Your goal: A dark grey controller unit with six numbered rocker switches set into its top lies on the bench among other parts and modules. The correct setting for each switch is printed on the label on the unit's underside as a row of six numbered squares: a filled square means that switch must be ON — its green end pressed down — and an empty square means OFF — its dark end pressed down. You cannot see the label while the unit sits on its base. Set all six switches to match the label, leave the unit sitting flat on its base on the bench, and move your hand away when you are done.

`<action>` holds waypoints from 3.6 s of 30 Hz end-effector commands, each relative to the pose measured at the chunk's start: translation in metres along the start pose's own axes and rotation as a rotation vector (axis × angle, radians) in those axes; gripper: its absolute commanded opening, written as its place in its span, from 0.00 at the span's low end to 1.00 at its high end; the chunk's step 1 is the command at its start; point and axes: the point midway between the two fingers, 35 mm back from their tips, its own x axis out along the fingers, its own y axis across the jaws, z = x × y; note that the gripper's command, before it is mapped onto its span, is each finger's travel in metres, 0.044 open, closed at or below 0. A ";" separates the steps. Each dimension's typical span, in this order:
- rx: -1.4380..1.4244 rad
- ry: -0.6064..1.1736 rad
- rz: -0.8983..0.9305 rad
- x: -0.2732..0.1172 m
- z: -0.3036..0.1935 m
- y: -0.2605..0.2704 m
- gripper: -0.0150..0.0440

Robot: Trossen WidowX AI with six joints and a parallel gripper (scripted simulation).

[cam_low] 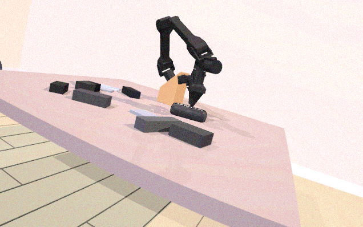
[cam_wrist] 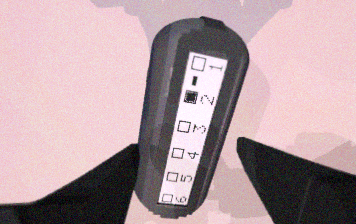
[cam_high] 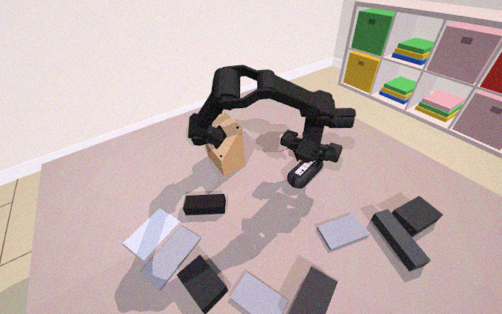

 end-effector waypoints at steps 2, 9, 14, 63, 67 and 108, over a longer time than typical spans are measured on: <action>-0.337 0.010 -0.016 -0.005 -0.001 0.007 0.56; -0.856 0.032 -0.043 -0.009 -0.002 0.012 0.25; -1.226 0.057 -0.058 -0.013 -0.003 0.016 0.25; -4.108 0.545 0.362 -0.040 0.001 0.034 0.25; -4.299 0.594 0.489 -0.042 0.002 0.035 0.25; -4.195 0.566 0.408 -0.042 -0.001 0.034 0.52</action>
